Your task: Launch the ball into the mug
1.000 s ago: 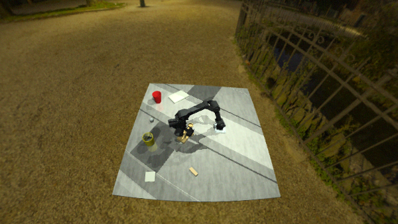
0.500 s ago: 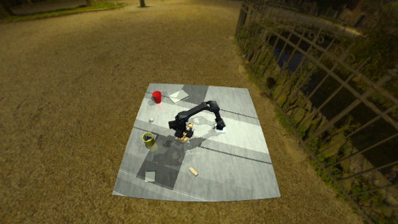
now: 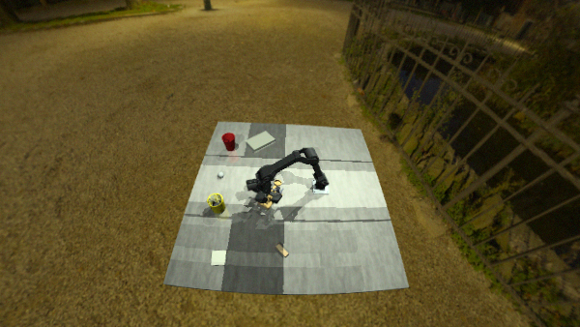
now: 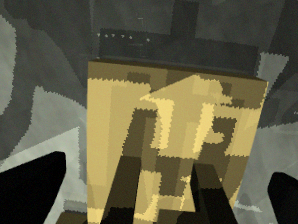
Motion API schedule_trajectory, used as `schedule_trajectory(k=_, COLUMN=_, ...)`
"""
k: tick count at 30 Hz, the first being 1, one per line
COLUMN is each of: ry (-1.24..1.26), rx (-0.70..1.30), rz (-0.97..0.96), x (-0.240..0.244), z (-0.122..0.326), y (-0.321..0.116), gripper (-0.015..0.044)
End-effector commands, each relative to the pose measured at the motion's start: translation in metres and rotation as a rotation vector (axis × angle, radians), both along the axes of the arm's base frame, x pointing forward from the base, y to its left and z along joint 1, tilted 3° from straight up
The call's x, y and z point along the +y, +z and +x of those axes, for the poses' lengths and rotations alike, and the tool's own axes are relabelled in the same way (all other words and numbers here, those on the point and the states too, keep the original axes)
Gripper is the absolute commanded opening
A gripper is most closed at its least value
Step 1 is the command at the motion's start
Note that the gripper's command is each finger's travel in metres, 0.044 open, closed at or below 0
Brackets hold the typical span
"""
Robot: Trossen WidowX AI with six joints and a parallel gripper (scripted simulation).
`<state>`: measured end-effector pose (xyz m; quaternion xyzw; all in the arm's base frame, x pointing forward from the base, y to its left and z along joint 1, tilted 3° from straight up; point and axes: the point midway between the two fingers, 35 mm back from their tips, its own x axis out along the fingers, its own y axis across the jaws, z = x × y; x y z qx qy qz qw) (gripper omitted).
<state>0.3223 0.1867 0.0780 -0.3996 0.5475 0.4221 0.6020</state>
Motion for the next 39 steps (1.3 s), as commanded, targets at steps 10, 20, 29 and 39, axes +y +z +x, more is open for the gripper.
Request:
schedule_trajectory(k=10, ry=0.0, rx=0.001, rz=-0.001, x=0.0, z=0.0, y=-0.001, gripper=0.0204)
schedule_trajectory(k=20, ry=0.0, rx=0.001, rz=-0.001, x=0.0, z=0.0, y=0.01, gripper=0.0059)
schedule_trajectory(k=29, ry=-0.052, rx=0.004, rz=0.0, x=-0.003, z=-0.002, y=0.048, gripper=0.0)
schedule_trajectory(k=39, ry=-0.397, rx=0.028, rz=0.013, x=-0.004, z=0.001, y=0.047, gripper=0.0)
